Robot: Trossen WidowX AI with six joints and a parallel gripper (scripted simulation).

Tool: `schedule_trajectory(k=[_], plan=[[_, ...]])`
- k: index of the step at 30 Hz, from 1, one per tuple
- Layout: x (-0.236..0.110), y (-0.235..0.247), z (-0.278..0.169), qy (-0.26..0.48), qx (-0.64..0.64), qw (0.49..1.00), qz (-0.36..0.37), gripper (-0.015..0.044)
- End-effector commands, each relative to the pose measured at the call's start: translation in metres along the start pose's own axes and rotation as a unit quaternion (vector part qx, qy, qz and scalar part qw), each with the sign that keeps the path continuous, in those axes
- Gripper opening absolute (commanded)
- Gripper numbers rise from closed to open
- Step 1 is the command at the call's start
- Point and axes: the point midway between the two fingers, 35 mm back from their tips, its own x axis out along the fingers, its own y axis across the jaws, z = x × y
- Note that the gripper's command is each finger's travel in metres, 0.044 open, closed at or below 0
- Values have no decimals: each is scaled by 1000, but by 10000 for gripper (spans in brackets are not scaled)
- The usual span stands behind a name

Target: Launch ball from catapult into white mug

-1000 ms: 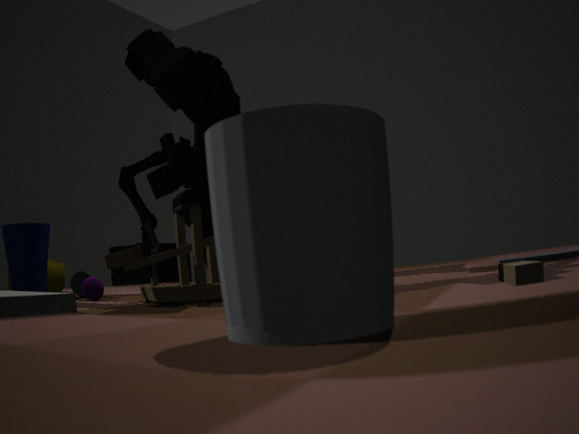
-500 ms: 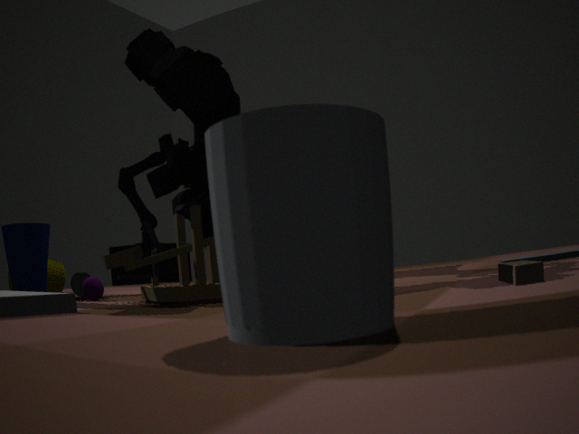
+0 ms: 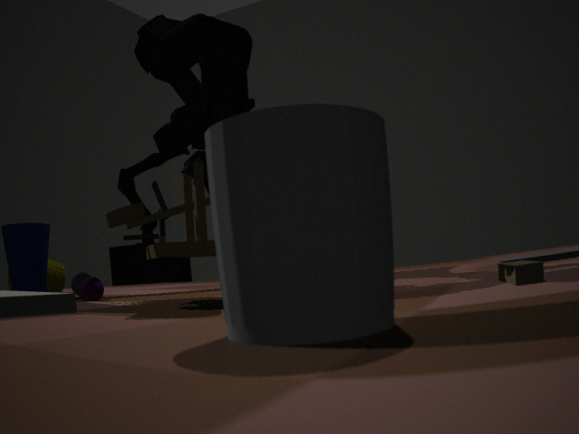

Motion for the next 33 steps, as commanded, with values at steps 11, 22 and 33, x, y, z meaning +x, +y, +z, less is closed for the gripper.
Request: schedule_trajectory(k=[11, 22, 33], plan=[[-3, 48, -54, 1, 219, 976, 4, 0], [-1, 71, -71, 1, 293, 956, 3, 0], [11, 72, -70, 1, 293, 956, 3, 0]])
